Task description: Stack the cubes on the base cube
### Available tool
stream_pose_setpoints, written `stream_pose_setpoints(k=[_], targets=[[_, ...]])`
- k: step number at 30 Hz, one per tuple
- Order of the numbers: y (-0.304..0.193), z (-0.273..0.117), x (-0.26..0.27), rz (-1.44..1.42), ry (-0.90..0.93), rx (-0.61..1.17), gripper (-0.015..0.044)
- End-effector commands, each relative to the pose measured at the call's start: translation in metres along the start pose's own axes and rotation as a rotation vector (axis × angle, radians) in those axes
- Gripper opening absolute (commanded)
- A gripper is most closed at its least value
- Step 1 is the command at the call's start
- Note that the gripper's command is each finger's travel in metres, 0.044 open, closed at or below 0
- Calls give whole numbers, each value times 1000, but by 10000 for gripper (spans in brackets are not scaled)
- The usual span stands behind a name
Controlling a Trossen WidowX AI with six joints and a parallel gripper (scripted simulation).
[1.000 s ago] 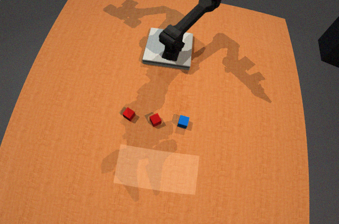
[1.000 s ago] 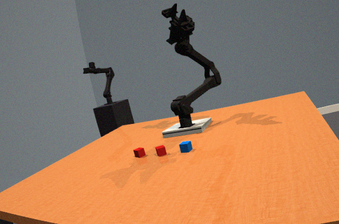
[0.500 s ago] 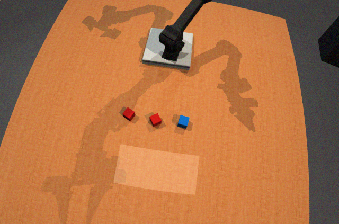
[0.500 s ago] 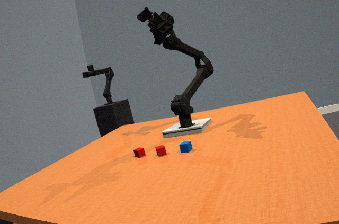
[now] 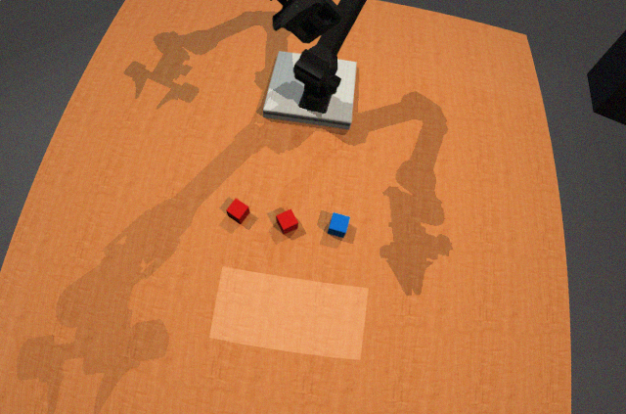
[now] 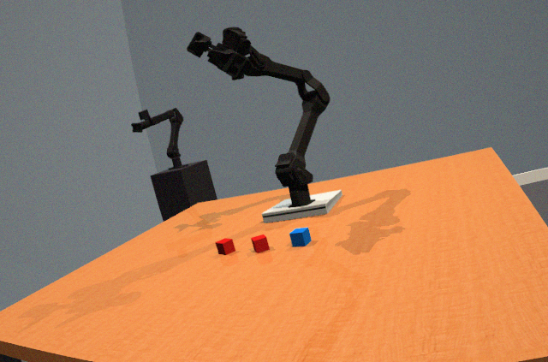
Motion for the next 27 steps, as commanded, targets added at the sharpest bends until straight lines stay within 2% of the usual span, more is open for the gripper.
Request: stream_pose_setpoints(k=[1,14,27], targets=[[-17,14,3,-1,41,81,265],[-90,57,37,-18,297,406,265],[-155,78,86,-84,654,678,265]])
Point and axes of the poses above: the point midway between the two fingers, 35 mm back from their tips, its own z axis out along the fingers, its own x axis across the jaws, y = z × x, the point moved 7 cm from there along -z, back along the fingers, and after that the axes turned 6 degrees about -z, right-handed, at the moved point
